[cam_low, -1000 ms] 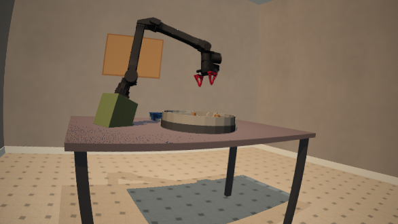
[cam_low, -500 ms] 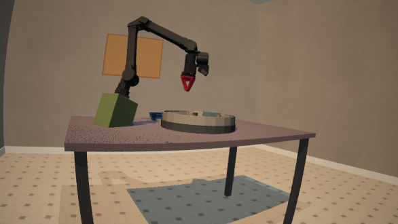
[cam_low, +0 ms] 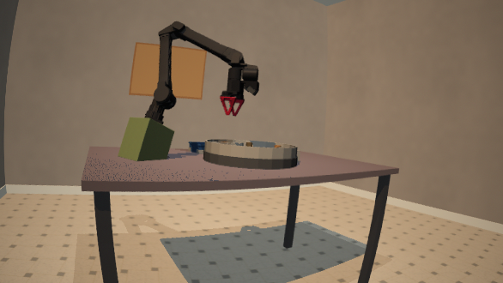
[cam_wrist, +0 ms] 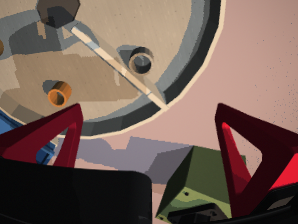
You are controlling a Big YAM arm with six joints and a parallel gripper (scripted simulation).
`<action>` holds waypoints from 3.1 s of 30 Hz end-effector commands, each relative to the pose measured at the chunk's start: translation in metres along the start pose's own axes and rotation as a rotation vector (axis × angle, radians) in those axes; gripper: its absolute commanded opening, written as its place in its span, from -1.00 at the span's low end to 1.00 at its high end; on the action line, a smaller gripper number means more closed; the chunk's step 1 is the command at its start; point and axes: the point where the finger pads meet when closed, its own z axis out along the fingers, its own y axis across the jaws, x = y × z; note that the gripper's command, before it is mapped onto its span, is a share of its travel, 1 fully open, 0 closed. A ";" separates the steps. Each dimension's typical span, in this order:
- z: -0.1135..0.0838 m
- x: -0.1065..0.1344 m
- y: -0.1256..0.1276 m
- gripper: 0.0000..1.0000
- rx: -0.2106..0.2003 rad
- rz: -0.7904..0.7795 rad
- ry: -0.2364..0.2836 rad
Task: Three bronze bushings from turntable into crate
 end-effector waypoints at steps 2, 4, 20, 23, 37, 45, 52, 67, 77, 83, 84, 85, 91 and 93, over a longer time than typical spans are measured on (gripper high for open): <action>-0.020 -0.018 0.010 1.00 -0.010 -0.001 -0.068; -0.020 -0.018 0.010 1.00 -0.010 -0.001 -0.068; -0.020 -0.018 0.010 -0.77 -0.010 -0.001 -0.068; -0.020 -0.018 0.010 -0.77 -0.010 -0.001 -0.068; -0.020 -0.018 0.010 -0.77 -0.010 -0.001 -0.068; -0.020 -0.018 0.010 -0.69 -0.010 -0.001 -0.068; -0.020 -0.018 0.010 -0.69 -0.010 -0.001 -0.068; -0.020 -0.018 0.010 -0.69 -0.010 -0.001 -0.068; -0.020 -0.018 0.010 -0.69 -0.010 -0.001 -0.068; -0.020 -0.018 0.010 -0.69 -0.010 -0.001 -0.068; -0.020 -0.018 0.010 -0.69 -0.010 -0.001 -0.068; -0.020 -0.018 0.010 -0.69 -0.010 -0.001 -0.068; -0.020 -0.018 0.010 -0.69 -0.010 -0.001 -0.068; -0.020 -0.018 0.010 -0.69 -0.010 -0.001 -0.068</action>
